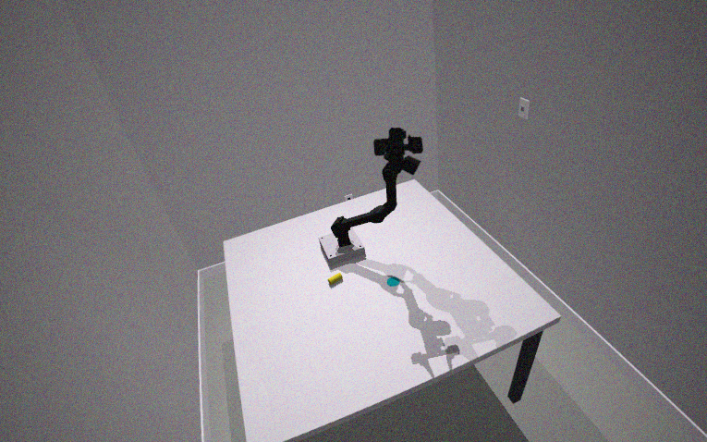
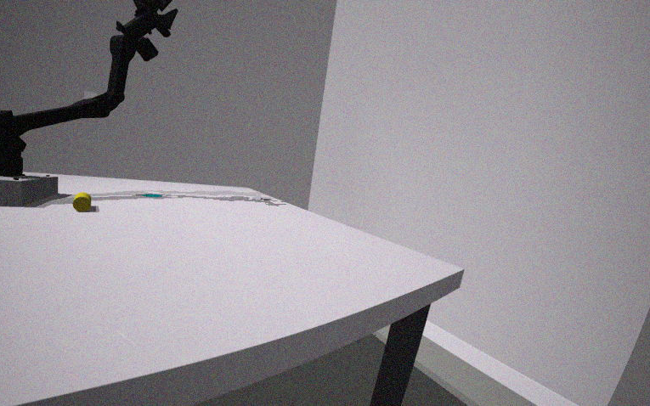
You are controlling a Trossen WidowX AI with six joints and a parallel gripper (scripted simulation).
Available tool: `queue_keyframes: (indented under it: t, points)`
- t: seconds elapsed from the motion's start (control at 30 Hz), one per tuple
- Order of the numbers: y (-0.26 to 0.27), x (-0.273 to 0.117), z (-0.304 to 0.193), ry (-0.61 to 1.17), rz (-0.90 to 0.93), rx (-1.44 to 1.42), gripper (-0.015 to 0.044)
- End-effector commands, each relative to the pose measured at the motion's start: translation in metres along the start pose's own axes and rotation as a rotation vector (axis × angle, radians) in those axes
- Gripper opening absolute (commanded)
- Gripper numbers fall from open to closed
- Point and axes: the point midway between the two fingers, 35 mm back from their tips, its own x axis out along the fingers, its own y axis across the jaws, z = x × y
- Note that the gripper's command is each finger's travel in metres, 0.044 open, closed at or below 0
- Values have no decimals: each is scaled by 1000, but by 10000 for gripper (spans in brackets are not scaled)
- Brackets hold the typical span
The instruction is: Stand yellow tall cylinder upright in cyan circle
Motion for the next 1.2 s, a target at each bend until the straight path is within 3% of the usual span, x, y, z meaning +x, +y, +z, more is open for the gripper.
queue_keyframes:
  t: [0.0,0.6,1.17]
  points:
    - [-23,-5,30,-54,-35,48,309]
    - [-130,-33,120,-216,-211,253,309]
    - [-250,-63,145,-275,-429,442,309]
